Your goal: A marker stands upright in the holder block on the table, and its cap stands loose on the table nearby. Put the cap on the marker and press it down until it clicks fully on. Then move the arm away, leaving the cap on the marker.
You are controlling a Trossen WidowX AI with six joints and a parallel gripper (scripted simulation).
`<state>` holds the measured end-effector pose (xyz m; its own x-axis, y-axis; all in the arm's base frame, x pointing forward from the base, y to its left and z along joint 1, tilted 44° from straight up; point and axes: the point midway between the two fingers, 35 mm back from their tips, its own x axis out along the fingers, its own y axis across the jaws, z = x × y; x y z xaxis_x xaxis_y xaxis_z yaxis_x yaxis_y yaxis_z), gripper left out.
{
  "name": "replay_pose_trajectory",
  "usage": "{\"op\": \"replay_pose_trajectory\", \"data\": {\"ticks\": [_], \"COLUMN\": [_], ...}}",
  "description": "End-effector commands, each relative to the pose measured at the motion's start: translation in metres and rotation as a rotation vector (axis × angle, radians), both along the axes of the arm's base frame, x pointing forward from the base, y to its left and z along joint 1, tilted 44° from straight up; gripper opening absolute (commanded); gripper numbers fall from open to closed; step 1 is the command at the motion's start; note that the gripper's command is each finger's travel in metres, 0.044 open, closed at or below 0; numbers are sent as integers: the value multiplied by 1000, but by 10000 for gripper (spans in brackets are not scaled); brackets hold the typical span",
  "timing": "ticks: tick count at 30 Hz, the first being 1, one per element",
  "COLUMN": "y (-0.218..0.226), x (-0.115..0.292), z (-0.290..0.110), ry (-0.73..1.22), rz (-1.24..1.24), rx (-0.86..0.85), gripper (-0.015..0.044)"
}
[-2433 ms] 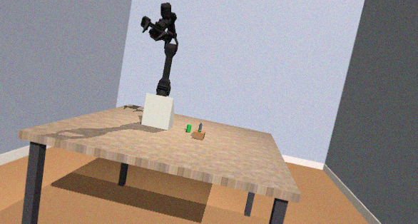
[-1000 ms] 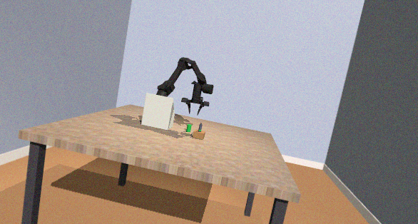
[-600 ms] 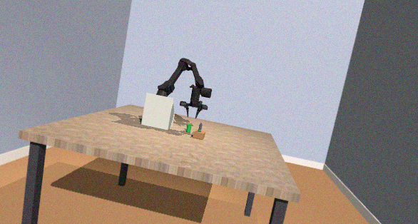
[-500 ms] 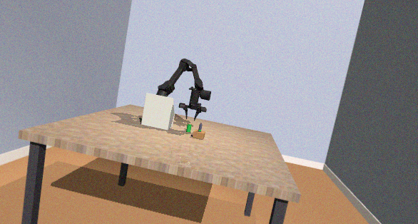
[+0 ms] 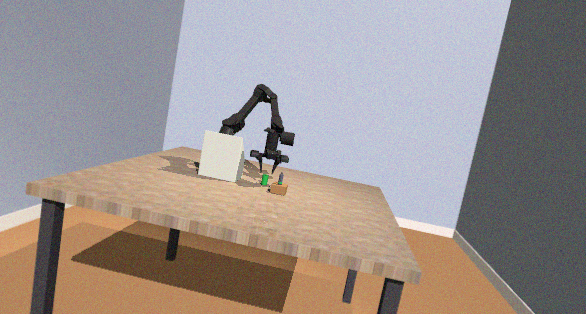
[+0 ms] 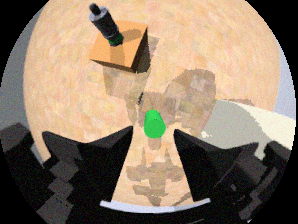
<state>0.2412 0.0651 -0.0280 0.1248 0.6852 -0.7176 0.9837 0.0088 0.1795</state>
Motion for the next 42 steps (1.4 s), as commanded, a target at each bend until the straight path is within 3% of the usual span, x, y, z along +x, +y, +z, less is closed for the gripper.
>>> {"op": "replay_pose_trajectory", "data": {"ticks": [1, 27, 31, 40, 42], "y": [5, 33, 33, 33, 32], "x": [0, 3, 3, 3, 3], "z": [-4, -31, -31, -31, -30], "ry": [4, 4, 4, 4, 4], "rz": [-2, -2, -2, -2, -2], "rx": [3, 8, 8, 8, 7], "gripper": [251, 251, 146, 86, 34]}}
